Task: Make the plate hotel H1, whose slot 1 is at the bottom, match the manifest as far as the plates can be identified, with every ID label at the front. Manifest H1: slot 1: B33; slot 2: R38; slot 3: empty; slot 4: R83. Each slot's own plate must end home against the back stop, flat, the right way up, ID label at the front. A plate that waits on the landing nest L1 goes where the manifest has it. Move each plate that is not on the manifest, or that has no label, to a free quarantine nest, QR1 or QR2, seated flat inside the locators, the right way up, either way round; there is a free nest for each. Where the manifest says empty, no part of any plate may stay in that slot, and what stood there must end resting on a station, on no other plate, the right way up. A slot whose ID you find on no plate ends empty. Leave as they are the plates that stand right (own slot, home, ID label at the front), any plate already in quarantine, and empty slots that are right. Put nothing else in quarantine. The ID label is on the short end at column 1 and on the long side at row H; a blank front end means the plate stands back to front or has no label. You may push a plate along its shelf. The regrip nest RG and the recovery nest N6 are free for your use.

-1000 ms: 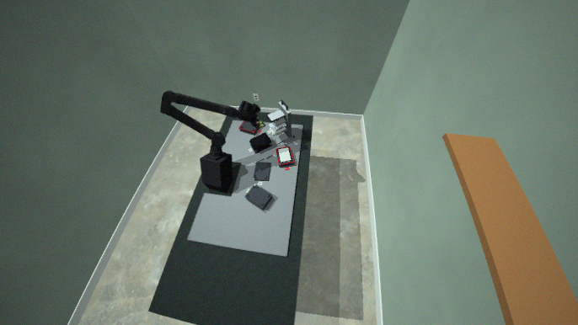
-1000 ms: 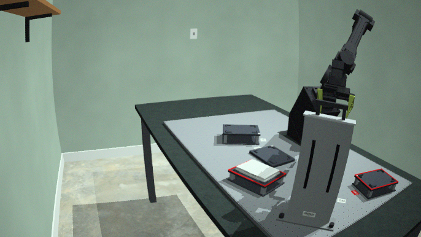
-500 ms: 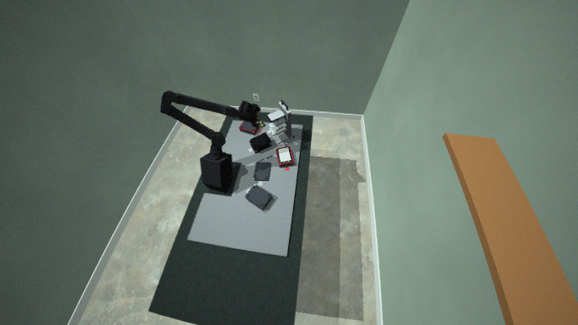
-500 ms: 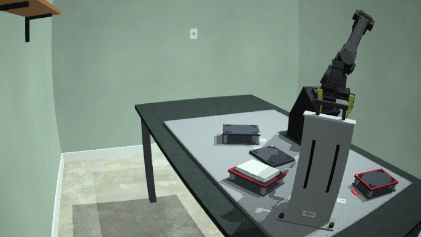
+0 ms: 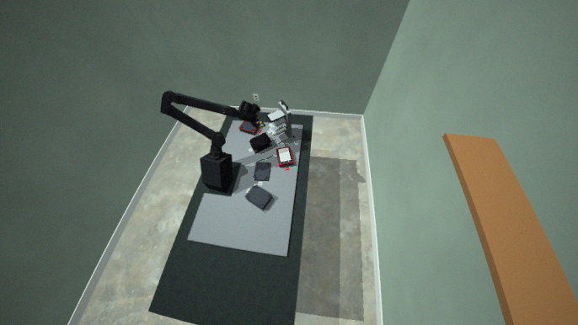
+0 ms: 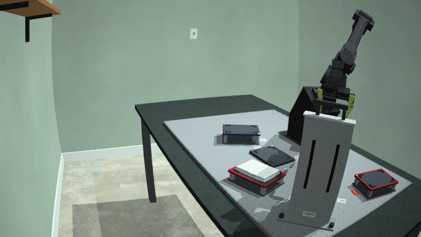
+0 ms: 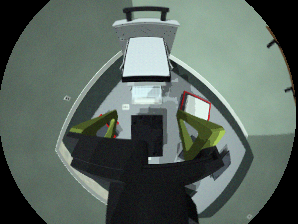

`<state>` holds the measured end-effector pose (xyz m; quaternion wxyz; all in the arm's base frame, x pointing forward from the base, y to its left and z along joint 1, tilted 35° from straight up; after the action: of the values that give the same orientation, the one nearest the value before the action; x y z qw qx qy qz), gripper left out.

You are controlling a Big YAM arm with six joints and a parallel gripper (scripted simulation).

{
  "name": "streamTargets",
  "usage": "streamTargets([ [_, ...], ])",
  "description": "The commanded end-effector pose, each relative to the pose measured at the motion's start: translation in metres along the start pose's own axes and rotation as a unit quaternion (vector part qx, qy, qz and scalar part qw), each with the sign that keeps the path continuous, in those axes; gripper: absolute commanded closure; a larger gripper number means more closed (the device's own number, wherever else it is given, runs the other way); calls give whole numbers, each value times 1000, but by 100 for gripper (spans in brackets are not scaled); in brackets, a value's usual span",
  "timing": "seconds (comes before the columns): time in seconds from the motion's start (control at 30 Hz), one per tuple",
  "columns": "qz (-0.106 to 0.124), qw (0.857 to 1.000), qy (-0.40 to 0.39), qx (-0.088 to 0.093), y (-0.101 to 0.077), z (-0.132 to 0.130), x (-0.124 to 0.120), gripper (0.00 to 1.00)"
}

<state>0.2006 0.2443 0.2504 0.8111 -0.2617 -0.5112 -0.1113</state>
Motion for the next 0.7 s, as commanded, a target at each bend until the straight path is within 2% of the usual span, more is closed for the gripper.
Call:
streamTargets([
  [0.0,-27,1000,-8,6,-2,7,24,0],
  [0.57,-27,1000,-8,6,-2,7,24,0],
  [0.6,-32,999,-7,12,-2,11,24,0],
  [0.63,-26,1000,-5,11,-5,8,11,0],
  [0.67,-26,1000,-5,11,-6,8,10,0],
])
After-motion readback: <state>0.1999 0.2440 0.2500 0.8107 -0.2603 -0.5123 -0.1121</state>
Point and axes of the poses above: the point where the finger pads meet when closed, its own y axis out along the fingers, its own z axis across the jaws, x = y × z, the point moved 4 cm from there along -y, back along the fingers, and after that the axes turned 4 degrees about -y, right-handed, at the moved point
